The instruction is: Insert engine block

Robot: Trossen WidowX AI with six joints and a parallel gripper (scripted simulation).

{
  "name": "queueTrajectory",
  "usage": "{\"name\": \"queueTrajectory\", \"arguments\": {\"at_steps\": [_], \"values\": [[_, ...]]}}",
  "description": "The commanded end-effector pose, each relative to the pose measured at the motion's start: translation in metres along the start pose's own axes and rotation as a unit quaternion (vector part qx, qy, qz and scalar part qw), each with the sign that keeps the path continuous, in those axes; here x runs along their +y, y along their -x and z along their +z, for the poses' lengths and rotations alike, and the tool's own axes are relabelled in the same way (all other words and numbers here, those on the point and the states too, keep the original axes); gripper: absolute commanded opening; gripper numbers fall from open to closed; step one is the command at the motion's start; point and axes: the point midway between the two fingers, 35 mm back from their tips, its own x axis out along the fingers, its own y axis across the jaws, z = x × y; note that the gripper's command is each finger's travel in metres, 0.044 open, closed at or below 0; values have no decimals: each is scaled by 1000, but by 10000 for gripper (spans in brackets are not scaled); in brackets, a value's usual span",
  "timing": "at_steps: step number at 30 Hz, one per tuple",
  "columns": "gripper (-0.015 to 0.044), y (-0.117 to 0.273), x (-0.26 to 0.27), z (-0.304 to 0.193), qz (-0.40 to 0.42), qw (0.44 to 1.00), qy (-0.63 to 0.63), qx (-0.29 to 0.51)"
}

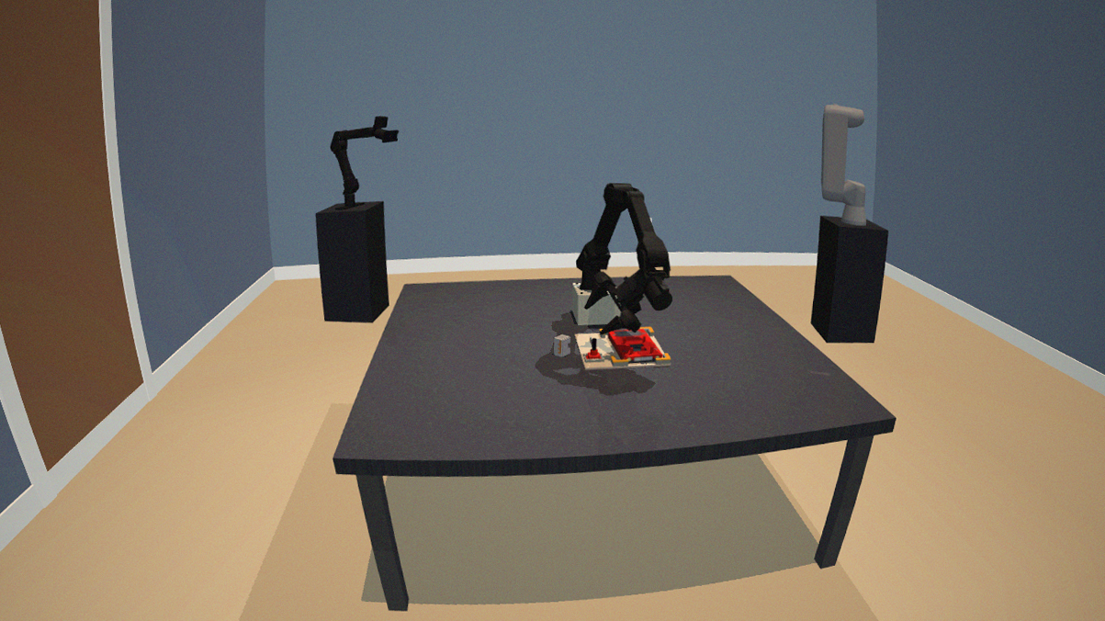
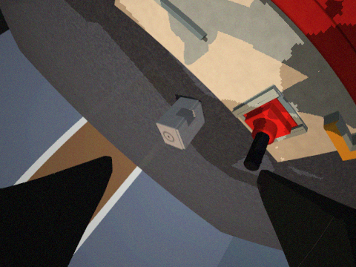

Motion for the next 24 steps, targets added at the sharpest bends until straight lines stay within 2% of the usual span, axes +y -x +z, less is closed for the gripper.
{"name": "queueTrajectory", "arguments": {"at_steps": [1,12,24], "values": [[440,-1,1,0,-3,997,-69,-14],[440,-5,3,-1,-2,966,-254,-52],[440,-7,5,-1,11,892,-443,-92]]}}
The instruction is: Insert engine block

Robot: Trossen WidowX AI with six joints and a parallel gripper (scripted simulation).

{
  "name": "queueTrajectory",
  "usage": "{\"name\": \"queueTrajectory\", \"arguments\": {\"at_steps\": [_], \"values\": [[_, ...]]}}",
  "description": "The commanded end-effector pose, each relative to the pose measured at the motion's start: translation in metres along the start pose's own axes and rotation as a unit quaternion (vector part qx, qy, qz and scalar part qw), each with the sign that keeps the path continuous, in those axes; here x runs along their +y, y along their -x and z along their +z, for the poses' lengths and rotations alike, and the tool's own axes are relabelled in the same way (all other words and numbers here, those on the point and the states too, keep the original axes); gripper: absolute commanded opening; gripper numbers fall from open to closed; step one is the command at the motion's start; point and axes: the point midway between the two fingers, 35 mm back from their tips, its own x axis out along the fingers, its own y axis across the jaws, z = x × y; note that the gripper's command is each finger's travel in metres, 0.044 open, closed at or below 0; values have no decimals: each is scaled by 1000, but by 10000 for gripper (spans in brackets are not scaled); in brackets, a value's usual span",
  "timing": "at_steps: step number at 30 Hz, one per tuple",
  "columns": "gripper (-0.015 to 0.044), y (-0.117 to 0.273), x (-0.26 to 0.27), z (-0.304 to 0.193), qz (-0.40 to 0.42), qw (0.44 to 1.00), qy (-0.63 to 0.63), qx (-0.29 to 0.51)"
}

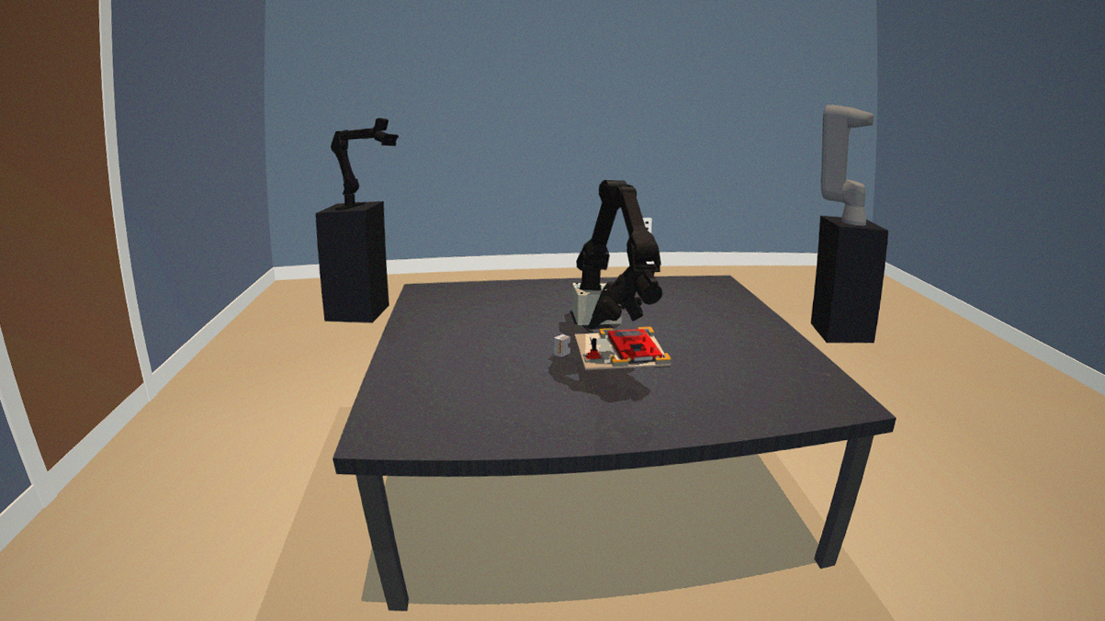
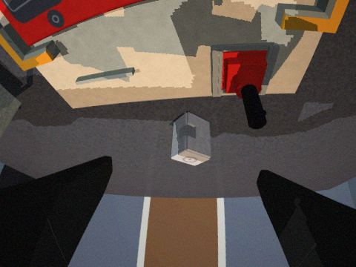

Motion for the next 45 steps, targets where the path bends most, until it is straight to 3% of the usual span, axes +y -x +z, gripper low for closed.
{"name": "queueTrajectory", "arguments": {"at_steps": [1,22,45], "values": [[440,-1,0,-1,6,998,-69,-13],[440,-3,0,-4,57,907,-412,-62],[440,-2,-2,-7,138,676,-720,-79]]}}
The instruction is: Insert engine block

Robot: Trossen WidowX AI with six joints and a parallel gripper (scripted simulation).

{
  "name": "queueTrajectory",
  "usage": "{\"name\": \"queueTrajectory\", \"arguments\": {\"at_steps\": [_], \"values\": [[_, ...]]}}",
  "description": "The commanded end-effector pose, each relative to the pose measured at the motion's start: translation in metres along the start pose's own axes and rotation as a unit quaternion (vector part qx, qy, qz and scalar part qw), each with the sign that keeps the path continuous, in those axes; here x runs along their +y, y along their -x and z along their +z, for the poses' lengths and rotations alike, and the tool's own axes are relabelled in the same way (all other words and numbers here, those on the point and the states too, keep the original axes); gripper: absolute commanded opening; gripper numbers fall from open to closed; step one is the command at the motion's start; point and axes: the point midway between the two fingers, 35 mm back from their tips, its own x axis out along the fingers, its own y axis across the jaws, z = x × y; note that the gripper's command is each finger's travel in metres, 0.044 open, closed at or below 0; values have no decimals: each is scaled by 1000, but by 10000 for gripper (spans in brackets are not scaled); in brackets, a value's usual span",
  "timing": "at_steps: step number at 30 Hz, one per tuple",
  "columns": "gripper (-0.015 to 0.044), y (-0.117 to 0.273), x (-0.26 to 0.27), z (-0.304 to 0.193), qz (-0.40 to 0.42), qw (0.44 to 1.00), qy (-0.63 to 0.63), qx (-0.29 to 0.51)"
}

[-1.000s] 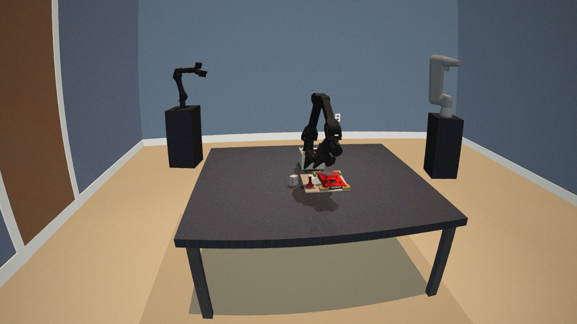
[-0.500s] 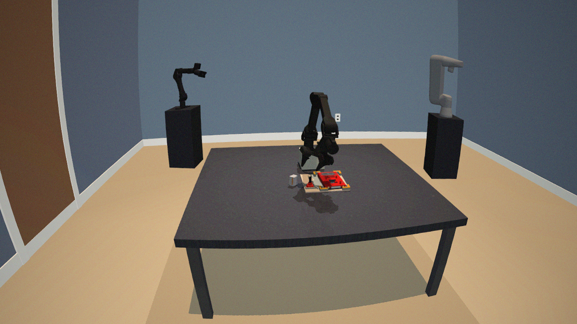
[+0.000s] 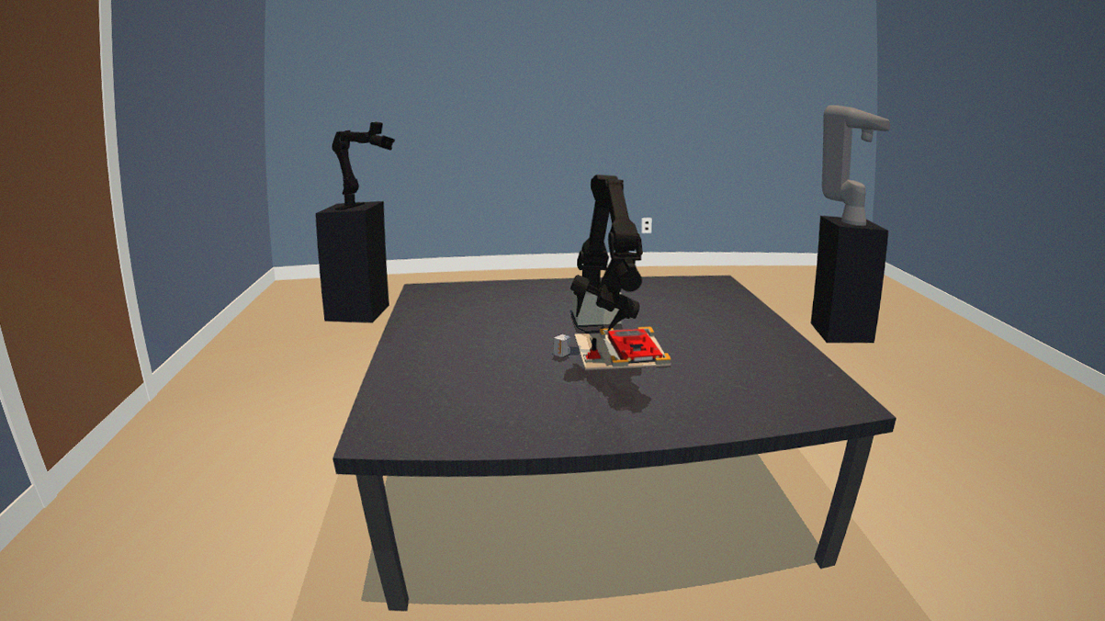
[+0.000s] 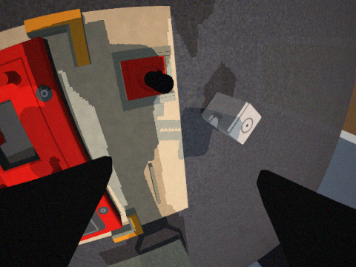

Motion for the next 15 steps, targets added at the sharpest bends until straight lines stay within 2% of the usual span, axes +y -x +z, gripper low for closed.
{"name": "queueTrajectory", "arguments": {"at_steps": [1,15], "values": [[440,1,-1,1,14,998,-69,1],[440,3,-3,2,58,952,-299,17]]}}
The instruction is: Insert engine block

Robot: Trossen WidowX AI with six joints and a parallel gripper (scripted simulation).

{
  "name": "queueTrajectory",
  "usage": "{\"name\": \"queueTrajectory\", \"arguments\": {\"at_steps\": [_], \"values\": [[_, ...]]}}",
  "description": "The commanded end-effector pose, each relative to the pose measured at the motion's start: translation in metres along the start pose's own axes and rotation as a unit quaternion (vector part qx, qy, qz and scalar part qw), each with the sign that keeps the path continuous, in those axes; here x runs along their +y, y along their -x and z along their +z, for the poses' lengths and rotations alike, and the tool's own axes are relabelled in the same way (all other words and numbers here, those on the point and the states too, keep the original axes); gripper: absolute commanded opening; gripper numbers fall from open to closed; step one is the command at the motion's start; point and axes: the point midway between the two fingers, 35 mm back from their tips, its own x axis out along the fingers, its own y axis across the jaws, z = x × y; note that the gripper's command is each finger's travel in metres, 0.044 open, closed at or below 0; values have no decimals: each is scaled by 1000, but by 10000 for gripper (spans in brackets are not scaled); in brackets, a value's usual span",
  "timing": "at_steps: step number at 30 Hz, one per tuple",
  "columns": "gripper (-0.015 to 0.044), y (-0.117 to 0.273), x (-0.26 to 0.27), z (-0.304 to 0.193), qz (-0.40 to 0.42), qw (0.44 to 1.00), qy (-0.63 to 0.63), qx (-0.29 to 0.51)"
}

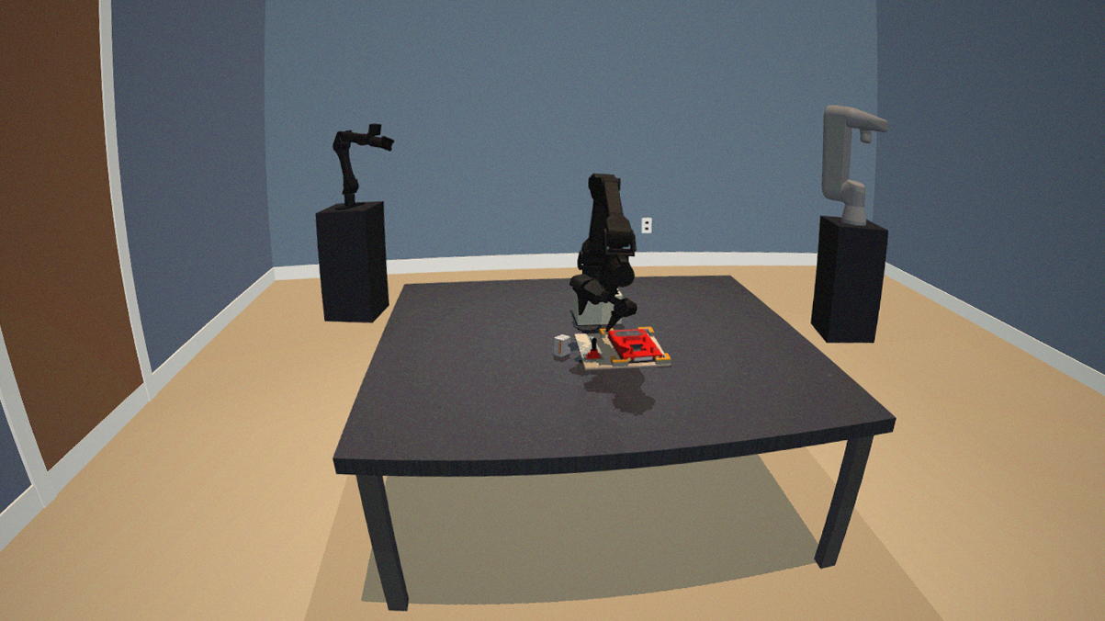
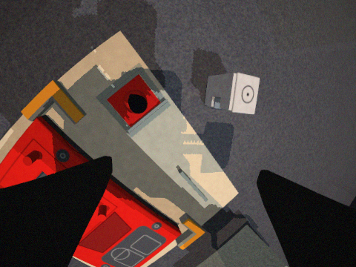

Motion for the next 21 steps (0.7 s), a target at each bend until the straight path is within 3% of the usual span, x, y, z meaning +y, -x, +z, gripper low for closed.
{"name": "queueTrajectory", "arguments": {"at_steps": [1,21], "values": [[440,1,0,1,13,998,-68,6],[440,7,-1,6,57,917,-391,55]]}}
